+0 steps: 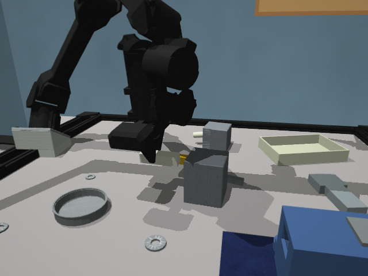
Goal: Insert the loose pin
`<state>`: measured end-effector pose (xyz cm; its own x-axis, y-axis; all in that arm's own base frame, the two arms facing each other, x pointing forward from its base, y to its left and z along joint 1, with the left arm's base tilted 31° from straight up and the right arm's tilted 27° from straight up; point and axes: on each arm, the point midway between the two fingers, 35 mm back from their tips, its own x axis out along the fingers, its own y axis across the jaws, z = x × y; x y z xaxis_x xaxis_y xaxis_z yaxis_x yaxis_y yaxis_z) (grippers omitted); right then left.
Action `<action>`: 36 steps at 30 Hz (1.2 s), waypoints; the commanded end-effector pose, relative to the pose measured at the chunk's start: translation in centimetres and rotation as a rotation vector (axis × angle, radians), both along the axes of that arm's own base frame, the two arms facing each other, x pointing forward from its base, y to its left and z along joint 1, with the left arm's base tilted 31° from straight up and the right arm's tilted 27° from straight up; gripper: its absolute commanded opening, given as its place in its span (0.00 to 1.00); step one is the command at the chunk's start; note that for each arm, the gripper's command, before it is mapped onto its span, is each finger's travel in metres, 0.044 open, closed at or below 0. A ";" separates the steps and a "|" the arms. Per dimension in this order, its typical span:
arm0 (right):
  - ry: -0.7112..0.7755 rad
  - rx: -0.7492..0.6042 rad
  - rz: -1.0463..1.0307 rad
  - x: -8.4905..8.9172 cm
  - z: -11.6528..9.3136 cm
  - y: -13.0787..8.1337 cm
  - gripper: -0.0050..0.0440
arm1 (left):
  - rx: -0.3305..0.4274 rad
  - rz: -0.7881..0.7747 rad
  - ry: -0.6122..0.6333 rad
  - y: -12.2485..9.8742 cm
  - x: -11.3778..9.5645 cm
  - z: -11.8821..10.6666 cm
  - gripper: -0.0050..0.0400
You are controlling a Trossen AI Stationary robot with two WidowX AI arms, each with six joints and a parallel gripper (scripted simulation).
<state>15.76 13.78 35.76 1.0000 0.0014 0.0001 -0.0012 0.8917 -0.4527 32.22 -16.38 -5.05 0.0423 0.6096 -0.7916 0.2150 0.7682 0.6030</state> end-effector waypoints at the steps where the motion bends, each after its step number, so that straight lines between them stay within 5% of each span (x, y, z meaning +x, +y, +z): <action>1: 0.000 -0.002 -0.001 0.0 0.0 0.0 0.92 | 0.001 0.002 -0.001 -0.1 0.3 -0.3 0.11; 36: 0.000 -0.002 -0.001 0.0 0.0 0.0 0.92 | -0.011 0.003 0.001 -0.5 2.2 -1.9 0.11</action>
